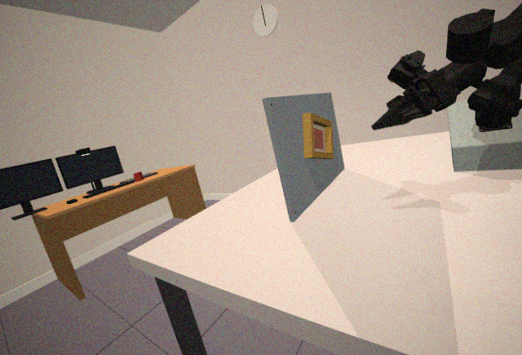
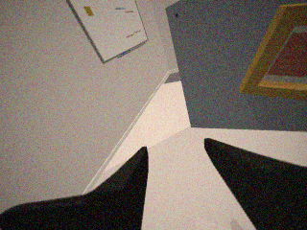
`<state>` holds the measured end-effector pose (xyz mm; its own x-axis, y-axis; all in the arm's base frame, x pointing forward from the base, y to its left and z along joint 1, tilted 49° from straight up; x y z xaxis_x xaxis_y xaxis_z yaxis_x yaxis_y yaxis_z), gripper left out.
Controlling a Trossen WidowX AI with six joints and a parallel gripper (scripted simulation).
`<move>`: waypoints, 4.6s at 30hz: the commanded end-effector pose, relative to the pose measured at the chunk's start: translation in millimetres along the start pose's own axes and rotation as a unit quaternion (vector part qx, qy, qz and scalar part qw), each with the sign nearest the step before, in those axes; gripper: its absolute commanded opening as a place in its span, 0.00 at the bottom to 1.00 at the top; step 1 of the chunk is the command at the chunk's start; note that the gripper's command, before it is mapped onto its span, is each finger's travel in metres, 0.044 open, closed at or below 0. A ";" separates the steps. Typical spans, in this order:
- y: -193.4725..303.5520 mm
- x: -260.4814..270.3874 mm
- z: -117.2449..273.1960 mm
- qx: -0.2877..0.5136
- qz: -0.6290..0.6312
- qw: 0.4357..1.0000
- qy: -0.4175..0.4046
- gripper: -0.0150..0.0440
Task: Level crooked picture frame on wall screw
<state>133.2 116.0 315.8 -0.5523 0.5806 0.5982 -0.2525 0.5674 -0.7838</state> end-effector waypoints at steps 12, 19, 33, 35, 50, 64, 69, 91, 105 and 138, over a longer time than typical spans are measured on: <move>2.1 -94.2 57.6 -0.210 -0.586 0.776 0.099 0.69; 7.2 -117.0 75.4 -0.290 -0.709 0.639 0.072 0.69; 7.9 -119.8 77.7 -0.300 -0.723 0.619 0.067 0.69; 7.9 -119.8 77.7 -0.300 -0.723 0.619 0.067 0.69; 7.9 -119.8 77.7 -0.300 -0.723 0.619 0.067 0.69; 7.9 -119.8 77.7 -0.300 -0.723 0.619 0.067 0.69; 7.9 -119.8 77.7 -0.300 -0.723 0.619 0.067 0.69; 7.9 -119.8 77.7 -0.300 -0.723 0.619 0.067 0.69; 7.9 -119.8 77.7 -0.300 -0.723 0.619 0.067 0.69; 12.5 -142.6 40.2 -0.300 -0.722 0.620 0.065 0.69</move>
<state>162.1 12.0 223.1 -0.0208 -0.7667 0.6416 -0.0556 0.6417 0.7650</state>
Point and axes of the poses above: the point midway between the two fingers, 35 mm back from their tips, its own z axis back along the fingers, its own x axis across the jaws, y = z × x, the point moved 7 cm from there along z, back along the fingers, and after that the axes turned 15 degrees about z, right-handed, at the moved point
